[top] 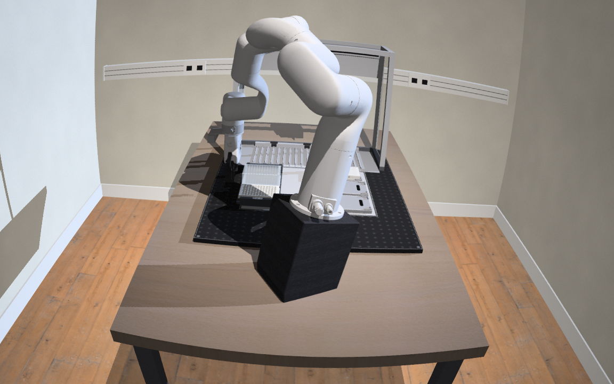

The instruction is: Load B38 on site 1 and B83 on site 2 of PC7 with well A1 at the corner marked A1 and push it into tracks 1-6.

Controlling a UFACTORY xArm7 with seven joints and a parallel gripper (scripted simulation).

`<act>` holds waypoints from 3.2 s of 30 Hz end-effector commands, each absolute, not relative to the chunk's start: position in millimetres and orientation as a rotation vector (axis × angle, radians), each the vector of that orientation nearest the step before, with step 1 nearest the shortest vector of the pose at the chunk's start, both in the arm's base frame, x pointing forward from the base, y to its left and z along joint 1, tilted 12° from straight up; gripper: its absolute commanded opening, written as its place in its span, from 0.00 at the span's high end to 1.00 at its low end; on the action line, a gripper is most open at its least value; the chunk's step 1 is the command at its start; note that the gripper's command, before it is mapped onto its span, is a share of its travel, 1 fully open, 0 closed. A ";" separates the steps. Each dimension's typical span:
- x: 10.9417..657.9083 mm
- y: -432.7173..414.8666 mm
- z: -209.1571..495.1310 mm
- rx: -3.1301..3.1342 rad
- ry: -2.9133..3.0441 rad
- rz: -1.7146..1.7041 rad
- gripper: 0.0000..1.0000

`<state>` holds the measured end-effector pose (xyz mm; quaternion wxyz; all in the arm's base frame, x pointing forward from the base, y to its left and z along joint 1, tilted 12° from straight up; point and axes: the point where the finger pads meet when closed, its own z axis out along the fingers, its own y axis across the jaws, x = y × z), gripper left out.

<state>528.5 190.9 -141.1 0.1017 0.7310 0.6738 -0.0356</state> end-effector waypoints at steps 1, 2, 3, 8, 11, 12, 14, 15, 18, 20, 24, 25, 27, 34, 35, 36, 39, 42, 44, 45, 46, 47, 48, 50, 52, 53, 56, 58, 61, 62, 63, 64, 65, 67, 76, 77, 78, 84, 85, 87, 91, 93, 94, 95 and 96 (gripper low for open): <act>529.9 192.1 -139.7 2.158 1.990 -0.099 0.00; 529.9 192.1 -139.7 2.158 1.990 -0.099 0.00; 530.0 191.9 -140.4 2.158 1.990 -0.099 0.00; 530.3 191.3 -143.6 2.158 1.990 -0.099 0.00; 530.5 190.9 -145.6 2.158 1.990 -0.099 0.00; 530.5 190.8 -146.2 2.158 1.990 -0.099 0.00; 530.6 190.6 -146.9 2.158 1.990 -0.099 0.00; 530.6 190.6 -146.9 2.158 1.990 -0.099 0.00; 530.8 190.2 -148.8 2.158 1.990 -0.099 0.00; 530.9 190.0 -150.1 2.158 1.990 -0.099 0.00; 531.1 189.5 -152.7 2.158 1.990 -0.099 0.00; 531.2 189.3 -153.4 2.158 1.990 -0.099 0.00; 531.3 189.1 -154.7 2.158 1.990 -0.099 0.00; 531.6 188.4 -158.0 2.158 1.990 -0.099 0.00; 531.6 188.3 -158.6 2.158 1.990 -0.099 0.00; 531.7 188.2 -159.3 2.158 1.990 -0.099 0.00; 531.6 188.2 -159.2 2.158 1.990 -0.099 0.00; 531.7 188.2 -159.2 2.158 1.990 -0.099 0.00; 531.7 188.2 -159.3 2.158 1.990 -0.099 0.00; 531.7 188.2 -159.3 2.158 1.990 -0.099 0.00; 531.7 188.2 -159.3 2.158 1.990 -0.099 0.00; 531.7 188.2 -159.3 2.158 1.990 -0.099 0.00; 531.7 188.2 -159.3 2.158 1.990 -0.099 0.00; 531.7 187.7 -159.2 2.158 1.990 -0.099 0.00; 531.6 186.7 -159.0 2.158 1.990 -0.099 0.00; 531.6 186.3 -158.9 2.158 1.990 -0.099 0.00; 531.4 184.7 -158.6 2.158 1.990 -0.099 0.00; 531.3 183.8 -158.4 2.158 1.990 -0.099 0.00; 531.2 182.3 -158.2 2.158 1.990 -0.099 0.00; 531.1 181.8 -158.1 2.158 1.990 -0.099 0.00; 531.1 181.3 -158.0 2.158 1.990 -0.099 0.00; 531.0 180.8 -157.9 2.158 1.990 -0.099 0.00; 531.0 180.8 -157.9 2.158 1.990 -0.099 0.00; 531.0 180.4 -157.8 2.158 1.990 -0.100 0.00; 530.6 175.9 -156.9 2.158 1.990 -0.100 0.00; 530.5 175.4 -156.8 2.158 1.990 -0.100 0.00; 530.5 174.9 -156.8 2.158 1.990 -0.100 0.00; 530.4 173.0 -156.4 2.158 1.990 -0.100 0.00; 530.3 172.5 -156.3 2.158 1.990 -0.100 0.00; 530.2 171.5 -156.1 2.158 1.990 -0.100 0.00; 530.0 169.5 -155.7 2.158 1.990 -0.100 0.00; 529.9 168.5 -155.5 2.158 1.990 -0.100 0.00; 529.9 168.0 -155.4 2.158 1.990 -0.100 0.00; 529.8 167.6 -155.4 2.158 1.990 -0.100 0.00; 529.8 167.1 -155.3 2.158 1.990 -0.100 0.00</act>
